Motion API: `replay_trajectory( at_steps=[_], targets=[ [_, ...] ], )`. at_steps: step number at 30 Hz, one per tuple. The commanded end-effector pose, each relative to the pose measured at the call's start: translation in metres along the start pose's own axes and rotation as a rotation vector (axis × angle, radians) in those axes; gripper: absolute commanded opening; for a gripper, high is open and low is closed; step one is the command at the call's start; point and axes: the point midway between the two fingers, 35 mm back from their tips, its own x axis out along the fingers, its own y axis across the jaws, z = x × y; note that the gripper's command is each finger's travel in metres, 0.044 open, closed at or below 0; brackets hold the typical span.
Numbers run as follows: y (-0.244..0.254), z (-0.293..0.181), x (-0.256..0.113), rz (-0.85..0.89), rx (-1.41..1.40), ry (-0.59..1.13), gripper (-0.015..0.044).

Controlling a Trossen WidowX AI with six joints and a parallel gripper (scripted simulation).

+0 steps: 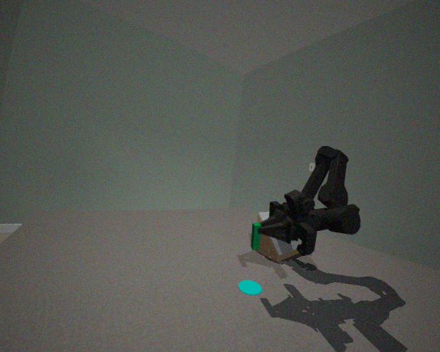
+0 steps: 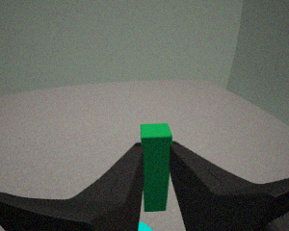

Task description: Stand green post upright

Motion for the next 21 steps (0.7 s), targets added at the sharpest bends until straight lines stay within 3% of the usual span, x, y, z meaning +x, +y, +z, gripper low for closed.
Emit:
replay_trajectory(
  at_steps=[1,21],
  targets=[
    [-0.0006,0.0011,-0.0015,0.012,0.031,-0.023,0.0023],
    [0.0001,0.0044,-0.0076,0.064,0.13,-0.084,0.0023]
  ],
)
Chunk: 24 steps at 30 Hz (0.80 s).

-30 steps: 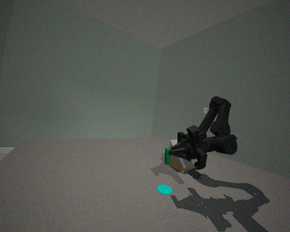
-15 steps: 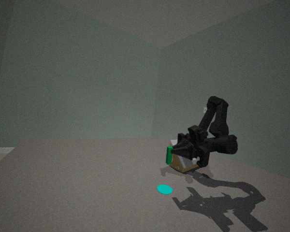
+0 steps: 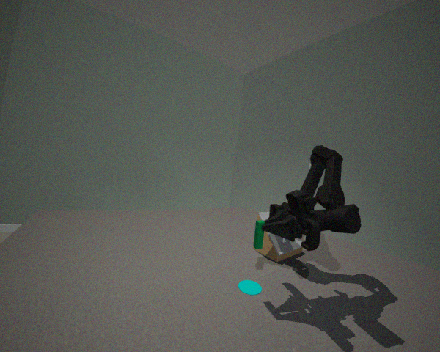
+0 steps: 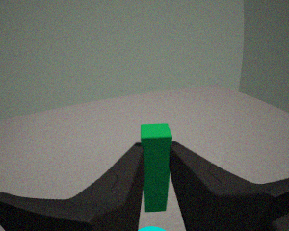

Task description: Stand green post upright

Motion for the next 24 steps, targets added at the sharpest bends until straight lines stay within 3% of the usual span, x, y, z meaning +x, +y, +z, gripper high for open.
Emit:
replay_trajectory(
  at_steps=[1,24],
  targets=[
    [-0.001,0.001,0.0,0.002,0.012,-0.009,0.0023],
    [0.003,-0.021,0.004,-0.009,0.016,-0.001,0.0023]
  ],
)
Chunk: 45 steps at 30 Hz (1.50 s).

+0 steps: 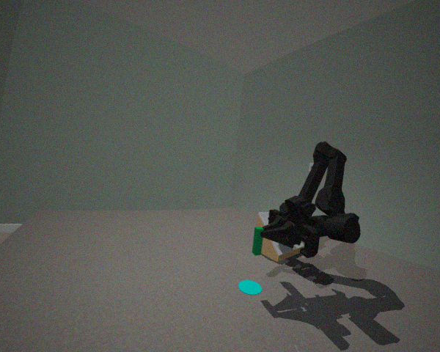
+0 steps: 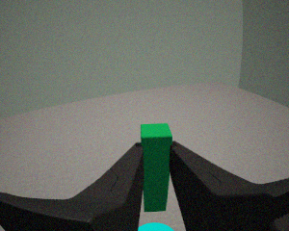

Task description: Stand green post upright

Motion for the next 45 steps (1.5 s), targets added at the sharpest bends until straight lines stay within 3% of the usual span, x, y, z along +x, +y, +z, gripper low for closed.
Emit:
replay_trajectory(
  at_steps=[1,45],
  targets=[
    [0.001,-0.008,0.002,-0.004,0.007,-0.003,0.0023],
    [-0.004,-0.094,0.01,0.001,-0.005,-0.001,0.0023]
  ],
)
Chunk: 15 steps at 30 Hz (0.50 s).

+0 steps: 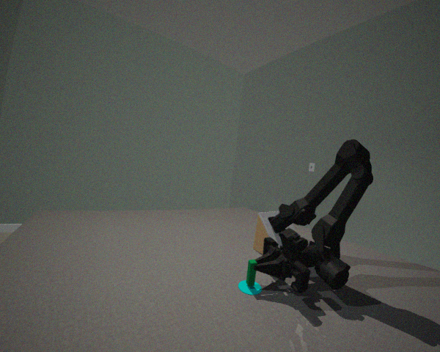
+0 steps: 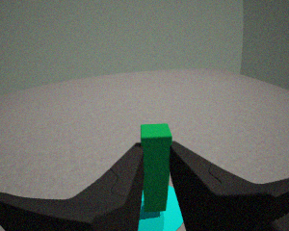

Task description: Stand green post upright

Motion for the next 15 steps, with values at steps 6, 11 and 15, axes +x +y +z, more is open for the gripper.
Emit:
replay_trajectory(
  at_steps=[6,11,15],
  targets=[
    [0.0029,-0.005,0.001,0.004,0.012,-0.003,0.0023],
    [0.0029,-0.005,0.001,0.004,0.012,-0.003,0.0023],
    [0.0029,-0.005,0.001,0.004,0.012,-0.003,0.0127]
  ],
)
